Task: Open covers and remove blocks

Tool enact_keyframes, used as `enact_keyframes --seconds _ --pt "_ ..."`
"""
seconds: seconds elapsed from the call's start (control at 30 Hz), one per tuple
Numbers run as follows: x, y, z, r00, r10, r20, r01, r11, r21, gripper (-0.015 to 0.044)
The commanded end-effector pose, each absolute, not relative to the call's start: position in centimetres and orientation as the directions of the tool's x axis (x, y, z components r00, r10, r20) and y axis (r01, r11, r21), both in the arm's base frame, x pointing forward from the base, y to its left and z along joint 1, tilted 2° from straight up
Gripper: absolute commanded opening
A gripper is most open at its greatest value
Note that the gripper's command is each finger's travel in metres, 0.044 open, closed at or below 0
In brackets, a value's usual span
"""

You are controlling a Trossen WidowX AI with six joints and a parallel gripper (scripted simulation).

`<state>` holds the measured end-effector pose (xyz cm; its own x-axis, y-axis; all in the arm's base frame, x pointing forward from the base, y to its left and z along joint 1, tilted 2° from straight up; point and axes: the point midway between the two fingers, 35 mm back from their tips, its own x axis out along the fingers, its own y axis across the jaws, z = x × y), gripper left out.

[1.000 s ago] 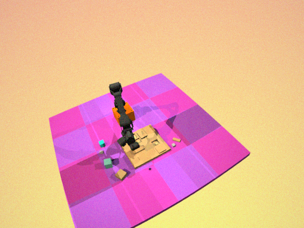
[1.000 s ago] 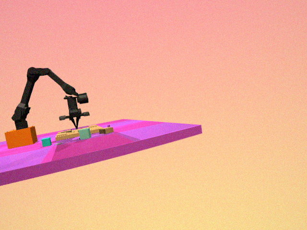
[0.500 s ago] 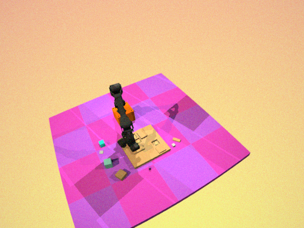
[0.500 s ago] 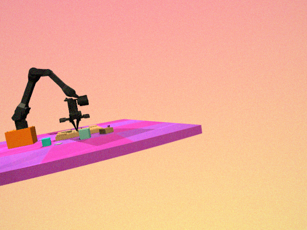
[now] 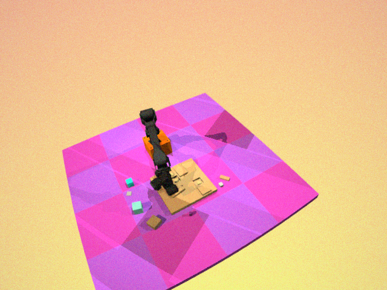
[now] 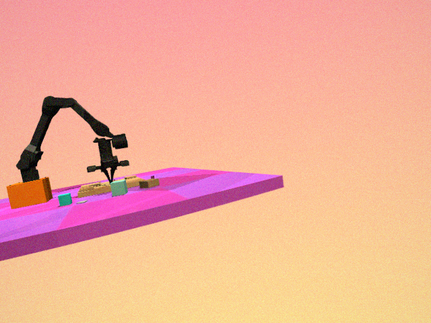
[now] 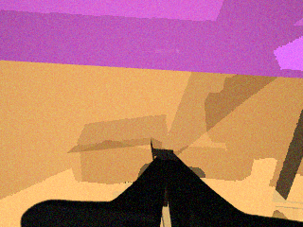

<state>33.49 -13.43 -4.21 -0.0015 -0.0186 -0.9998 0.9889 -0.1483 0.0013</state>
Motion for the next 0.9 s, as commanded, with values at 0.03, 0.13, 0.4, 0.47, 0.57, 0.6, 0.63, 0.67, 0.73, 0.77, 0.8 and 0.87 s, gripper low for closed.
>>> enact_keyframes --seconds 0.03,0.13,0.4,0.47,0.57,0.6,0.63,0.67,0.73,0.77,0.8,0.87 --pt "34.0 -13.6 -4.1 0.003 -0.021 -1.0 0.989 -0.145 0.006 0.0" --pt "34.2 -13.7 -4.1 0.003 -0.021 -1.0 0.989 -0.145 0.006 0.0" --pt "35.3 -13.9 -4.1 0.004 -0.021 -1.0 0.989 -0.145 0.007 0.0" --pt "35.5 -14.0 -4.1 0.004 -0.021 -1.0 0.989 -0.145 0.007 0.0" --pt "35.9 -14.0 -4.1 0.005 -0.021 -1.0 0.989 -0.145 0.008 0.0" --pt "36.0 -14.1 -4.1 0.005 -0.021 -1.0 0.989 -0.145 0.008 0.0" --pt "36.1 -14.1 -4.1 0.005 -0.021 -1.0 0.989 -0.145 0.008 0.0" --pt "36.1 -14.1 -4.1 0.005 -0.021 -1.0 0.989 -0.145 0.008 0.0" --pt "36.2 -14.1 -4.1 0.005 -0.021 -1.0 0.989 -0.145 0.008 0.0" --pt "36.3 -14.1 -4.1 0.005 -0.021 -1.0 0.989 -0.145 0.008 0.0" --pt "36.5 -14.0 -4.1 0.005 -0.021 -1.0 0.989 -0.145 0.008 0.0" --pt "36.7 -14.0 -4.1 0.005 -0.021 -1.0 0.989 -0.145 0.008 0.0"
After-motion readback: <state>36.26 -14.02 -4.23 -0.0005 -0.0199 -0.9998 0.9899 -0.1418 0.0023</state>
